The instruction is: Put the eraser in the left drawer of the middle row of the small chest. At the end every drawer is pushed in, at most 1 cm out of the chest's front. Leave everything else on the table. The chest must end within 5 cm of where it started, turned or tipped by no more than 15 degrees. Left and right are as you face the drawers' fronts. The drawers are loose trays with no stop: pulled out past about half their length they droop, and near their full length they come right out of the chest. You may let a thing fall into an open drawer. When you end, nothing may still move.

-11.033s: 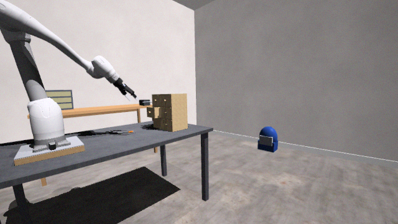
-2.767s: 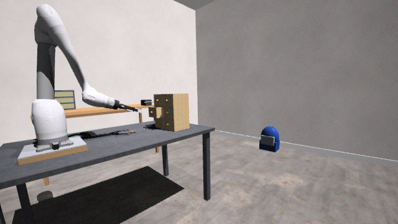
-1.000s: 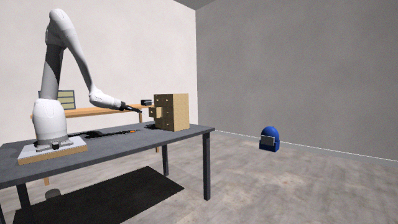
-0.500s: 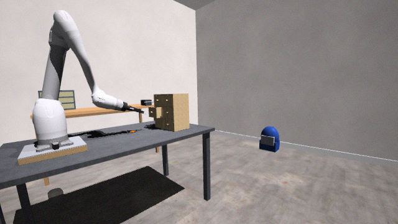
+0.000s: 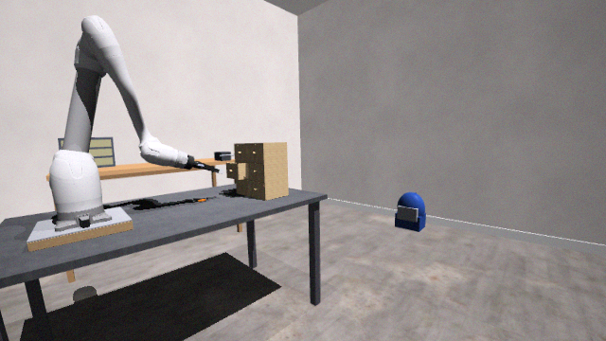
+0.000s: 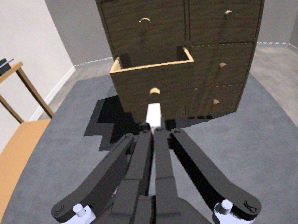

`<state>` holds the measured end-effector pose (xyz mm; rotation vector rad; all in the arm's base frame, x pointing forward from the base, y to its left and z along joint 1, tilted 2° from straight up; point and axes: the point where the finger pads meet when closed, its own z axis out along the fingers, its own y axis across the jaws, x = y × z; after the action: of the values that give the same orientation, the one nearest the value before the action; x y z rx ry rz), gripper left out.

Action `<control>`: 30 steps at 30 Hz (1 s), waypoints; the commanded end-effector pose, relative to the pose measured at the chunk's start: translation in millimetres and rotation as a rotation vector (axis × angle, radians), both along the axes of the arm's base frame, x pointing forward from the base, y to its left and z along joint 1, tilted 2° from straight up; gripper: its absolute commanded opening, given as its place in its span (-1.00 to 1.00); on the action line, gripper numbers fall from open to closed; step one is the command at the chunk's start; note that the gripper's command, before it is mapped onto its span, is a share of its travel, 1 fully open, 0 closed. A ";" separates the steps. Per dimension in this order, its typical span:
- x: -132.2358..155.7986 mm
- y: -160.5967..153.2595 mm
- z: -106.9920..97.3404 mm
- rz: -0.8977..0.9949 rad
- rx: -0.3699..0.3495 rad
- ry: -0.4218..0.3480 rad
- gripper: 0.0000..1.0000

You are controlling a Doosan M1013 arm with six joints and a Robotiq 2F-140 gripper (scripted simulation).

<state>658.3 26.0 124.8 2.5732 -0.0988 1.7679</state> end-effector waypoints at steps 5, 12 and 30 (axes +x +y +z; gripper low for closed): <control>0.0 0.0 0.1 0.000 0.000 0.000 -1.00; 0.4 0.0 0.1 0.000 0.000 0.000 -1.00; 8.8 -0.5 -0.1 0.000 0.000 0.000 -1.00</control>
<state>665.1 25.6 124.7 2.5732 -0.0988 1.7679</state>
